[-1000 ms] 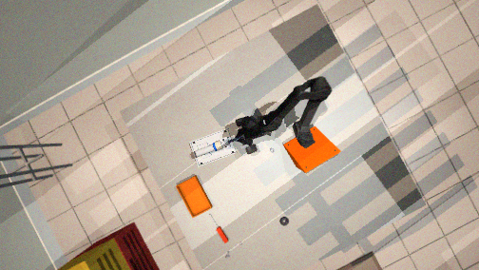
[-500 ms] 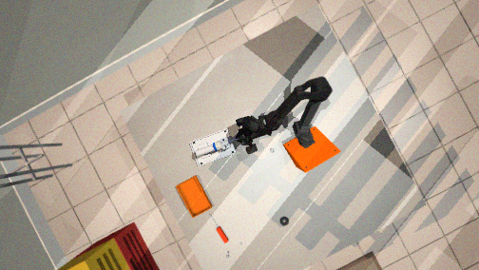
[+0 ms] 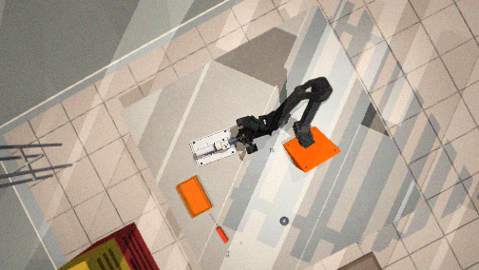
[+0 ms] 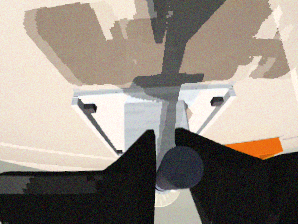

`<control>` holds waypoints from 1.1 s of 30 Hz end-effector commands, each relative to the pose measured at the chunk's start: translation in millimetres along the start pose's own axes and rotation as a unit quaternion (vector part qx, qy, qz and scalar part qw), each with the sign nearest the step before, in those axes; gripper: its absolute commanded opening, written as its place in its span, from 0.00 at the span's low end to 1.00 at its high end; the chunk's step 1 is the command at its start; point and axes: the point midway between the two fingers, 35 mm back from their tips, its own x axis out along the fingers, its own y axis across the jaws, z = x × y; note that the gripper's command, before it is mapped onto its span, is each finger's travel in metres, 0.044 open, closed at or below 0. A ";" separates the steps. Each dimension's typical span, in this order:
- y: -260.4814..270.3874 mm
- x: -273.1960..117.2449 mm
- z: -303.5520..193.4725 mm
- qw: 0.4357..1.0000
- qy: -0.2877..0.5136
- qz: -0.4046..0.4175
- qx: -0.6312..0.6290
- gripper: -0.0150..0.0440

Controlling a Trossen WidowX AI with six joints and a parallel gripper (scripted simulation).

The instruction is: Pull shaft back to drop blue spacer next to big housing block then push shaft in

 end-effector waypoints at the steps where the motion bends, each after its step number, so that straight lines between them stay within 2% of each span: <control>1: -0.4 -0.5 0.8 1.000 0.000 0.000 -0.002 0.25; 33: -0.1 1.5 -1.7 1.000 0.000 0.000 -0.002 0.25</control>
